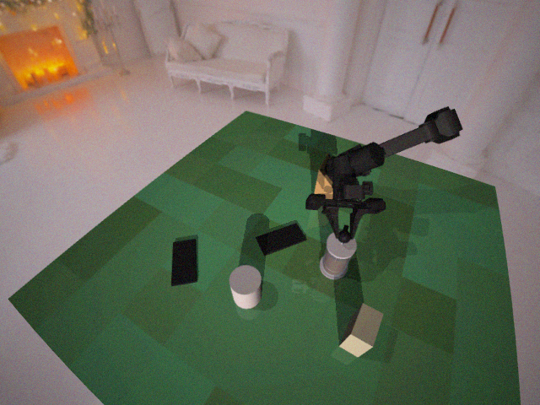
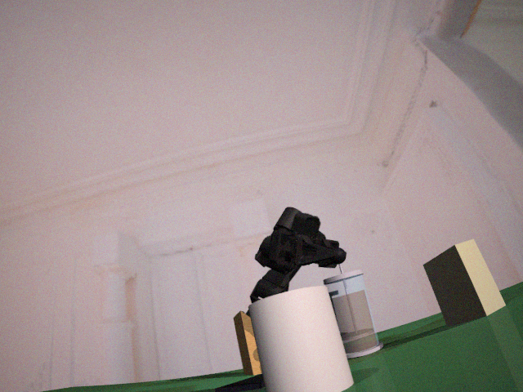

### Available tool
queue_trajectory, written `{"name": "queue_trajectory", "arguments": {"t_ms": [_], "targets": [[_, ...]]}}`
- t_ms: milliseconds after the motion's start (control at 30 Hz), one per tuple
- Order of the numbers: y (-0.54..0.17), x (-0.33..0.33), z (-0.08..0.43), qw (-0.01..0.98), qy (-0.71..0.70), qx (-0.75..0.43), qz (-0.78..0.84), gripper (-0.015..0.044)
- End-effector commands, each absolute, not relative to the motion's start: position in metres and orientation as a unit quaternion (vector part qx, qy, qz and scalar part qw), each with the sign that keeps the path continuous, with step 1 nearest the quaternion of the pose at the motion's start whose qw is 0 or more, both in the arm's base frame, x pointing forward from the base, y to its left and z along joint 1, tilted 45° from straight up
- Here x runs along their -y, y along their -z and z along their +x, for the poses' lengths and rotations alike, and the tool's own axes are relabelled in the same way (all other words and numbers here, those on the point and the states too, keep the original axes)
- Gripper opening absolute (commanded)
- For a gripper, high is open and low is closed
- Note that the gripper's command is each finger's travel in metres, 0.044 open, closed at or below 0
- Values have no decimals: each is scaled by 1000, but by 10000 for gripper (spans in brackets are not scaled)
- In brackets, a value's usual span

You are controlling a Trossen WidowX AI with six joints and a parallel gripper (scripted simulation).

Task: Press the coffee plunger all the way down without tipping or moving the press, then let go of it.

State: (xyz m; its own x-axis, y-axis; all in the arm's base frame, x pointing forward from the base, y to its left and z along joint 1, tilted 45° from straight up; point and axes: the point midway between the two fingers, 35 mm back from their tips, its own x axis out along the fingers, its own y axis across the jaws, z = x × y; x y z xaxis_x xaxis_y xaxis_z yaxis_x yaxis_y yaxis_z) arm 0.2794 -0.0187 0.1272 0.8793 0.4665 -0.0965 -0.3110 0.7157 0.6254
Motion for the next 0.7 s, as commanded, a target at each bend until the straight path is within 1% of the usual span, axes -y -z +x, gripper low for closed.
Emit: {"name": "queue_trajectory", "arguments": {"t_ms": [0, 667], "targets": [[-120, 12, 279, 910, -217, -137, 325, 129], [-120, 14, 282, 910, -217, -137, 325, 129]]}}
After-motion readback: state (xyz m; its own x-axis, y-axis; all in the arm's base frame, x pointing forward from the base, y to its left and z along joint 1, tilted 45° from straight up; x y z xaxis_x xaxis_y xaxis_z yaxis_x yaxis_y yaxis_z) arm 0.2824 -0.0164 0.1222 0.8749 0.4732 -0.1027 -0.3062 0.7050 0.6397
